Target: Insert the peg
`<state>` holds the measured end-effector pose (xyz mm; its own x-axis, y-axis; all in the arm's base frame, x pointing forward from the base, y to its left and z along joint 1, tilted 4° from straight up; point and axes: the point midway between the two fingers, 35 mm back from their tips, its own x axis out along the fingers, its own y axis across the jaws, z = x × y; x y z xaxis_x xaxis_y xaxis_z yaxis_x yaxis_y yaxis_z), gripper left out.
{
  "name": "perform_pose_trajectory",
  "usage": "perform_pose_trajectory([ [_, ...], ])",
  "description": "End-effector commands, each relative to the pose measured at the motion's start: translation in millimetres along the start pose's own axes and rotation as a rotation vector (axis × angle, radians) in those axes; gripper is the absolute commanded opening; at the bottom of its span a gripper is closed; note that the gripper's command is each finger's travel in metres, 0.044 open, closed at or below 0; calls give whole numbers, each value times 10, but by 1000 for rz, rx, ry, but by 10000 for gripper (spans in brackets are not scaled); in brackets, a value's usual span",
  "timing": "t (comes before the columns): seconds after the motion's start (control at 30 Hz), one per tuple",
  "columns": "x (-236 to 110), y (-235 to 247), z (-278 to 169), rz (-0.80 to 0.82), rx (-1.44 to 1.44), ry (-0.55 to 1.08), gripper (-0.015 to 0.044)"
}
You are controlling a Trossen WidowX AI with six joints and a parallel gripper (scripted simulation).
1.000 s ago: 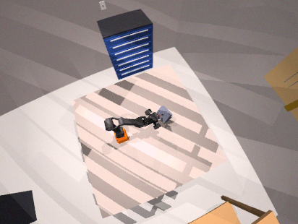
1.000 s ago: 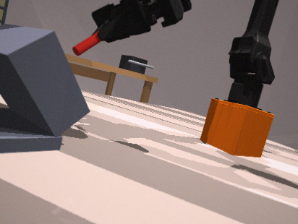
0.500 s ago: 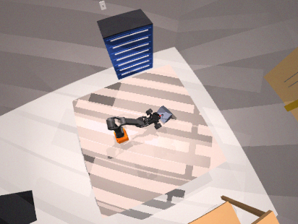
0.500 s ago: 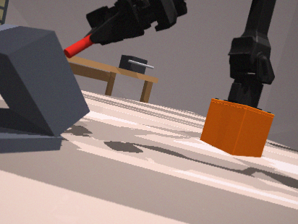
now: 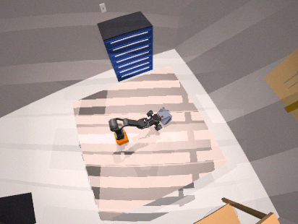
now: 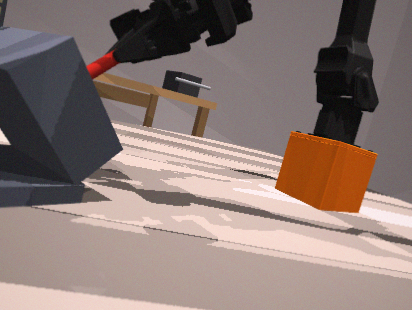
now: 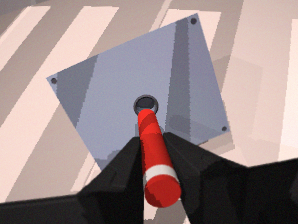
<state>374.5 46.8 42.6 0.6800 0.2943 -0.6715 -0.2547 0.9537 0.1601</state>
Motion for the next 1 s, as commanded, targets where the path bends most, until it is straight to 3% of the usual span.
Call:
perform_pose_trajectory([
  [0.0,65,-6,15,-3,2,-5,0],
  [0.97,103,-7,8,0,0,3,0],
])
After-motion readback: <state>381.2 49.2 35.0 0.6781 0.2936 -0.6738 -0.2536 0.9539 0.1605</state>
